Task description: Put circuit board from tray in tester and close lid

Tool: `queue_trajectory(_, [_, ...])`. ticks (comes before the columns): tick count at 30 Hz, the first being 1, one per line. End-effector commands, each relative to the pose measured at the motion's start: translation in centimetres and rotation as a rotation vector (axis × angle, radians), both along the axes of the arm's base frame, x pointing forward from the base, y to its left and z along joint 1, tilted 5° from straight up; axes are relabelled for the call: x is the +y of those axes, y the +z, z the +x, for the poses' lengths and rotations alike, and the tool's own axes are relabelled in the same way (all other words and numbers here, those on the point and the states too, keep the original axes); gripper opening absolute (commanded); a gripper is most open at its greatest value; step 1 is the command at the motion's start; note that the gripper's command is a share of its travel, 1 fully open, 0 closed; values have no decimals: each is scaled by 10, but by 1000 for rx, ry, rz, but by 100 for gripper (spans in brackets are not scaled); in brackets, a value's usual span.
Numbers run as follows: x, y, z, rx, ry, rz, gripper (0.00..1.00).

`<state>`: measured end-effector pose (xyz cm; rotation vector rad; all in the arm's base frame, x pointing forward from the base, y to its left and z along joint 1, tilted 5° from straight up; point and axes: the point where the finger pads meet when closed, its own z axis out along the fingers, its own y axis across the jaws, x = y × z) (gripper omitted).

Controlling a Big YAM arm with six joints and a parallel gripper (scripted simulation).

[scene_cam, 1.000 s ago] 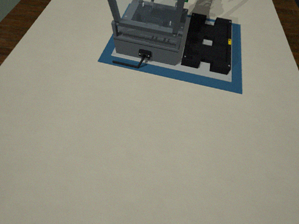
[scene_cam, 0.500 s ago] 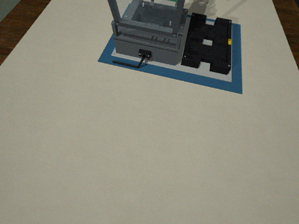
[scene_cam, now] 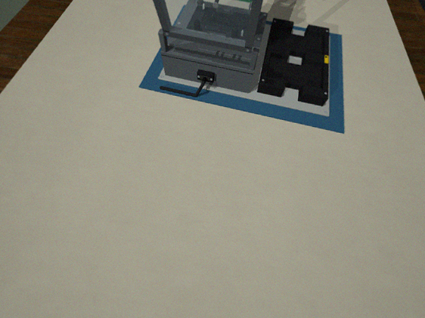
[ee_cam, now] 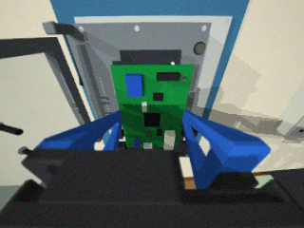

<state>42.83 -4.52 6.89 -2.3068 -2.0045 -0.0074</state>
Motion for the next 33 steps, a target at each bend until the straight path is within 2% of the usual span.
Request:
queue_trajectory(1, [-6, 26, 27, -65, 0, -12, 72])
queue_trajectory(33, [-4, 29, 29, -77, 2, -14, 72])
